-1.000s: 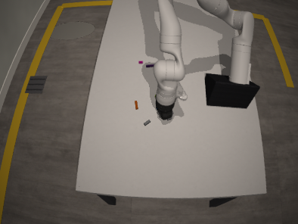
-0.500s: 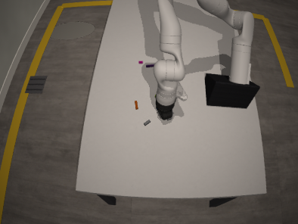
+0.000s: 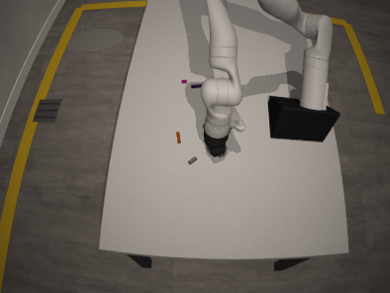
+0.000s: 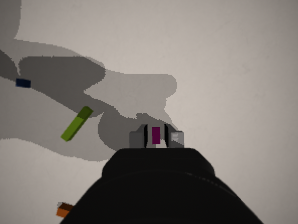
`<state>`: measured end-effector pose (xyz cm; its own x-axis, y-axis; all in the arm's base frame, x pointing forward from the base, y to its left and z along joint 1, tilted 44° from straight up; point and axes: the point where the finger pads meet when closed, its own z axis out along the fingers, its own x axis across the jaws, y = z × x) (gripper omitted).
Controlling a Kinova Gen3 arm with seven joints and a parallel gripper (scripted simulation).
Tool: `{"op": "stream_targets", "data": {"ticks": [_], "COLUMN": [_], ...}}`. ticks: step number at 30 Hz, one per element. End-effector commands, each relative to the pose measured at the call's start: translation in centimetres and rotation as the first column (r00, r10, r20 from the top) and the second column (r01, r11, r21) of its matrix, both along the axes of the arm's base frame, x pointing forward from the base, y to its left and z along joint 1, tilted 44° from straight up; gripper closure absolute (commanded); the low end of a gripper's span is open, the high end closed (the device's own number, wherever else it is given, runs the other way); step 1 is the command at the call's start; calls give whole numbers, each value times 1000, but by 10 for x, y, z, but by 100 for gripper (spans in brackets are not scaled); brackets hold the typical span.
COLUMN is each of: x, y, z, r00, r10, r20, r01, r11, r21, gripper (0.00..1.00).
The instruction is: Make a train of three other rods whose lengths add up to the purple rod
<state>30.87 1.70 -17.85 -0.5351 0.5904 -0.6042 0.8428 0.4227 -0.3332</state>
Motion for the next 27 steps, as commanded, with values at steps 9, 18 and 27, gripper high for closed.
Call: {"op": "stream_targets", "data": {"ticks": [9, 18, 27], "x": [0, 0, 0], "y": [1, 1, 1], "z": [0, 0, 0], "r00": [1000, 1000, 1000], "r10": [1, 1, 1], "r20": [1, 1, 1], "r01": [-1, -1, -1], "r11": [1000, 1000, 1000], "r21": [1, 1, 1], "gripper": [76, 76, 76]}}
